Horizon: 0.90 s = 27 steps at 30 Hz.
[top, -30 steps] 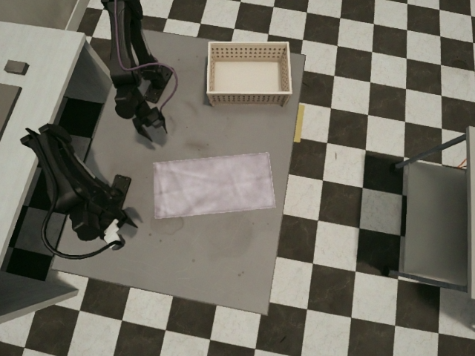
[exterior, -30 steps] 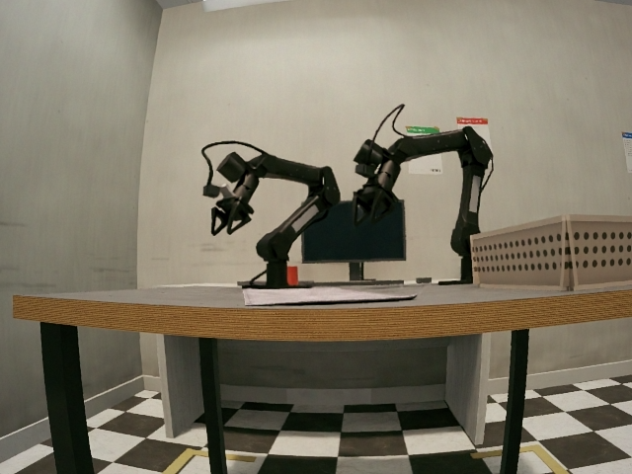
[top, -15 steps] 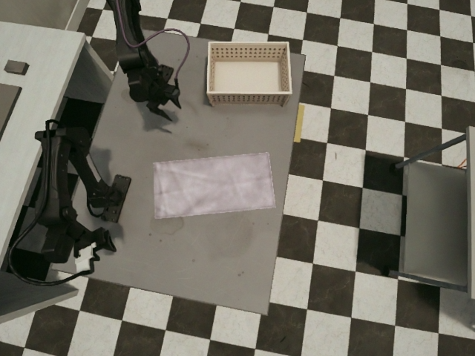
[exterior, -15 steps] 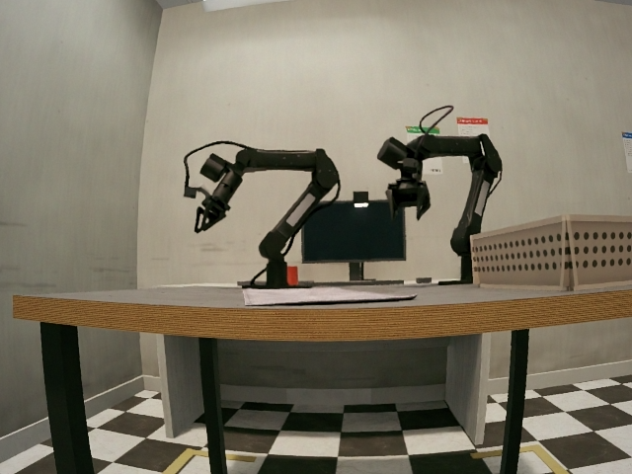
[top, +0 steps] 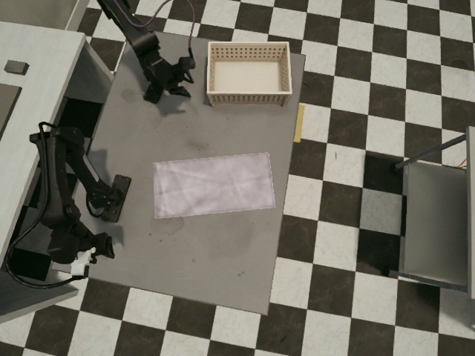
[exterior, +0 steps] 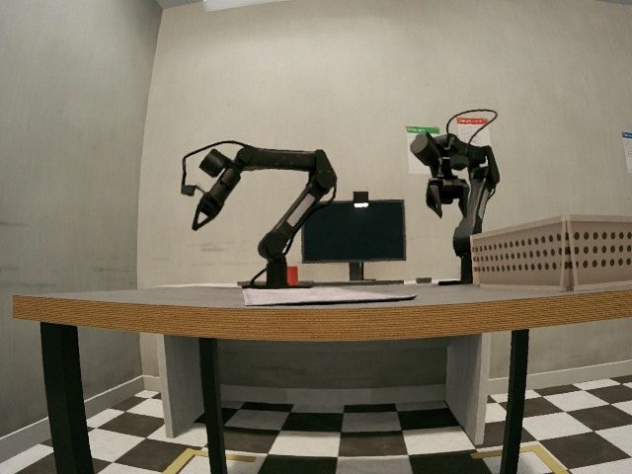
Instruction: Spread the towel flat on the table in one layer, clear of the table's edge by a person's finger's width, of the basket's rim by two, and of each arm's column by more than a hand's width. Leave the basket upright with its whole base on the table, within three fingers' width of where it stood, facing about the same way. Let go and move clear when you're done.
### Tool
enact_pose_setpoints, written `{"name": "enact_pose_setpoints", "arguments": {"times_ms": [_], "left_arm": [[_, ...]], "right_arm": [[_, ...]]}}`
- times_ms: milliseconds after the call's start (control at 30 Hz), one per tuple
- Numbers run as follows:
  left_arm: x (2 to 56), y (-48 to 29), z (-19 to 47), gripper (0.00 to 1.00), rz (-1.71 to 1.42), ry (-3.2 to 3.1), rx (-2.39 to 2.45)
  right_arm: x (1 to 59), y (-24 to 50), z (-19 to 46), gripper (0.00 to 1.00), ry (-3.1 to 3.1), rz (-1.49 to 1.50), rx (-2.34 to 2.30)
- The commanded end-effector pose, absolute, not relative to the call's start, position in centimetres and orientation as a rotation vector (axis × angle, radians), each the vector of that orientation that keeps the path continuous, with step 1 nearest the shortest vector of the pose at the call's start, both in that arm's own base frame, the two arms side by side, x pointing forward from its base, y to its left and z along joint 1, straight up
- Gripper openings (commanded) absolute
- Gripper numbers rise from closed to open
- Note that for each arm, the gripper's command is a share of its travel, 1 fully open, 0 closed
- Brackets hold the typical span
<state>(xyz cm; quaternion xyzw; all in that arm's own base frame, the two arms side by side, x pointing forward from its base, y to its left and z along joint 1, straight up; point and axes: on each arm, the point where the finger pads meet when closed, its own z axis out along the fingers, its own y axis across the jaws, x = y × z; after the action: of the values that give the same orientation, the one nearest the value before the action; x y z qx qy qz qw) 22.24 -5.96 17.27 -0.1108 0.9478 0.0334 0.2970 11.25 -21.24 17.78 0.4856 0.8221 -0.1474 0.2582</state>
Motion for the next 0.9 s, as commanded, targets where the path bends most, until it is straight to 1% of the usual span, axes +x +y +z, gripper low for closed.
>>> {"name": "enact_pose_setpoints", "arguments": {"times_ms": [0, 267, 400, 867], "left_arm": [[22.5, -3.5, 17.8, 0.64, 0.059, 2.509, -0.233], [24.0, 3.2, 18.3, 0.64, 0.068, 2.511, -0.229], [24.4, 4.6, 18.9, 0.64, 0.071, 2.496, -0.228], [23.8, 4.5, 18.7, 0.64, 0.069, 2.511, -0.228]], "right_arm": [[11.3, -22.1, 19.3, 0.64, 2.171, -0.456, 1.334], [11.3, -22.1, 19.3, 0.64, 2.171, -0.456, 1.336], [11.3, -22.1, 19.3, 0.64, 2.174, -0.457, 1.331], [11.3, -22.1, 19.3, 0.64, 2.174, -0.456, 1.33]]}}
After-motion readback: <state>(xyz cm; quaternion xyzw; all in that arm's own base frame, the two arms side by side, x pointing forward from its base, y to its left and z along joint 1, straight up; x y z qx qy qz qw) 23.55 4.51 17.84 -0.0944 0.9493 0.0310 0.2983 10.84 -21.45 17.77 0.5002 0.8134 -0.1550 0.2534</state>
